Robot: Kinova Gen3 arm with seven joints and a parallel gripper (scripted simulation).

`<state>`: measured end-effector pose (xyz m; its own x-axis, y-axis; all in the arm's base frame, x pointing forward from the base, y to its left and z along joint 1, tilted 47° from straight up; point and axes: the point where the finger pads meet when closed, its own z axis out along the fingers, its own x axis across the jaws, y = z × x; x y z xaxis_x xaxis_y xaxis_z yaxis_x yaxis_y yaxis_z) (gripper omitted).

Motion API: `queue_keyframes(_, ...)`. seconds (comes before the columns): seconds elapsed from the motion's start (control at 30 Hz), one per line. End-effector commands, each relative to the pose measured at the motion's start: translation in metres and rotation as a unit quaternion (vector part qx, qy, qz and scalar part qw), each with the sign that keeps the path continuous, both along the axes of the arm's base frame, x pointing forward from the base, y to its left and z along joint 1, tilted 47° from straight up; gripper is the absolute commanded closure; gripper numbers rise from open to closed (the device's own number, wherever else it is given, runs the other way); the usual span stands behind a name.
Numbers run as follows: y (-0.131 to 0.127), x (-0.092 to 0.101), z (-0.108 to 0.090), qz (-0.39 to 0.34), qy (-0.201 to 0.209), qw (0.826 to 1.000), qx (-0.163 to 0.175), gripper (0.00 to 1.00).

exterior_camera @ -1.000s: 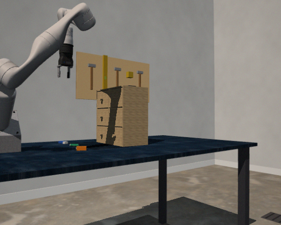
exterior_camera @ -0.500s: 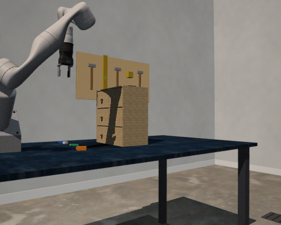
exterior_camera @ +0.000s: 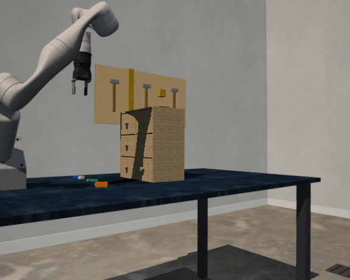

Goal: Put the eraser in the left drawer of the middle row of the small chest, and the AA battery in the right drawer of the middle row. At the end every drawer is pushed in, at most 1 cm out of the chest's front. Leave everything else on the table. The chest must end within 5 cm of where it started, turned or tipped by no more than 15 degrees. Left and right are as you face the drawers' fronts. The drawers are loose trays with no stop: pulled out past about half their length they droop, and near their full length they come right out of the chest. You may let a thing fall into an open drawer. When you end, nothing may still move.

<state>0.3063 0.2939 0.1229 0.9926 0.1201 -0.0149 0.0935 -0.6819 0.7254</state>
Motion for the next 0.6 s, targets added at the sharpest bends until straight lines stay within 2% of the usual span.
queue_keyframes(0.0,0.0005,-0.0004,0.0019,0.0,-0.001,1.0,0.0,0.0)
queue_keyframes(0.57,-0.0014,-0.0015,0.0063,-0.003,-0.004,1.0,-0.004,0.0)
